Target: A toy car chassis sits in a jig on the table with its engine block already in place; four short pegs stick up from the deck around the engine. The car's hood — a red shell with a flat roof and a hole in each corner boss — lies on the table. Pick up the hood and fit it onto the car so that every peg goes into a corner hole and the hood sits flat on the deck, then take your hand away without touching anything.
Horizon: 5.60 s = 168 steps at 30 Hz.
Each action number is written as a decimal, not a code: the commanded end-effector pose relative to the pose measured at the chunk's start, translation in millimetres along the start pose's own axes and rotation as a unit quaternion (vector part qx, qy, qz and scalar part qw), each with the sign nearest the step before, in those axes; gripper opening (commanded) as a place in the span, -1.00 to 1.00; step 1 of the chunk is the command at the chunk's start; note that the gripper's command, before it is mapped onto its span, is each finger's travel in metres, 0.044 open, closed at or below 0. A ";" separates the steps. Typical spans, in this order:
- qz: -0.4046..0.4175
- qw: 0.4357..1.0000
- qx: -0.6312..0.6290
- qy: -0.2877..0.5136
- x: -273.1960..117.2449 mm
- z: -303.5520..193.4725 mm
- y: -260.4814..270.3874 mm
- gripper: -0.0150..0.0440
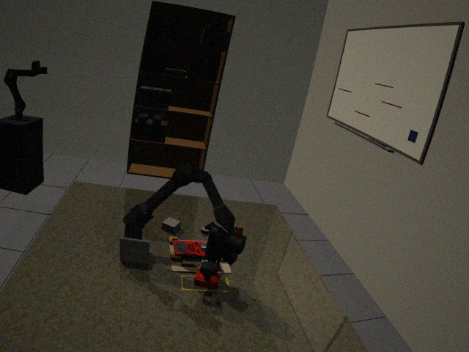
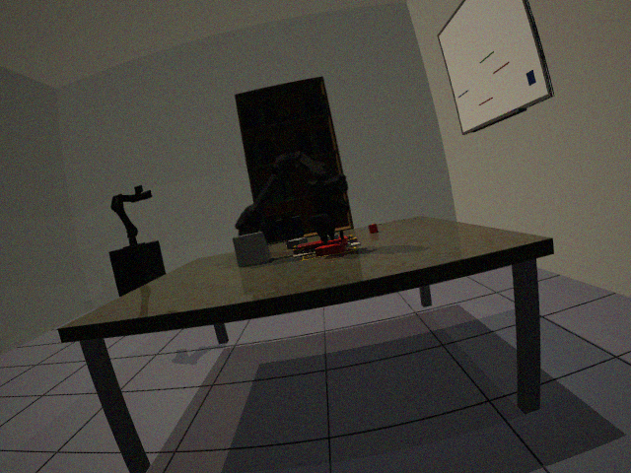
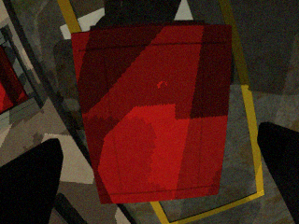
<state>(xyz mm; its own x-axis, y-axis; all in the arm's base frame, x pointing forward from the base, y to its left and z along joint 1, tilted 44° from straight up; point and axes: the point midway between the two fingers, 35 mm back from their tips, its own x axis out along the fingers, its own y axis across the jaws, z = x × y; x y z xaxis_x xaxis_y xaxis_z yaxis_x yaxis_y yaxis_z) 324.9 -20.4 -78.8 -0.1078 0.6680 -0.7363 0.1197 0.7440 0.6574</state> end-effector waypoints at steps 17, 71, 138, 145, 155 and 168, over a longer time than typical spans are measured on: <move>0.004 1.000 0.004 0.000 13.8 -1.7 0.8 1.00; 0.001 1.000 0.001 0.001 22.3 -1.8 0.6 -0.03; 0.005 0.986 -0.167 0.001 -70.2 -40.9 191.1 -0.49; 0.005 0.986 -0.167 0.001 -52.4 -40.0 189.1 -0.49; 0.006 0.986 -0.168 0.001 -20.5 -42.6 190.4 -0.49; 0.006 0.986 -0.168 0.001 -20.5 -42.5 190.6 -0.49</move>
<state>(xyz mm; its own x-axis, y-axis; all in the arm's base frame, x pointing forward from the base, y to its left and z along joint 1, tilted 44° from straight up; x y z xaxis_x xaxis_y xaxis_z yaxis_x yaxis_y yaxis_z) 307.5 108.0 67.3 -0.1142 0.6723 -0.7314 -0.2161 0.7018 0.6788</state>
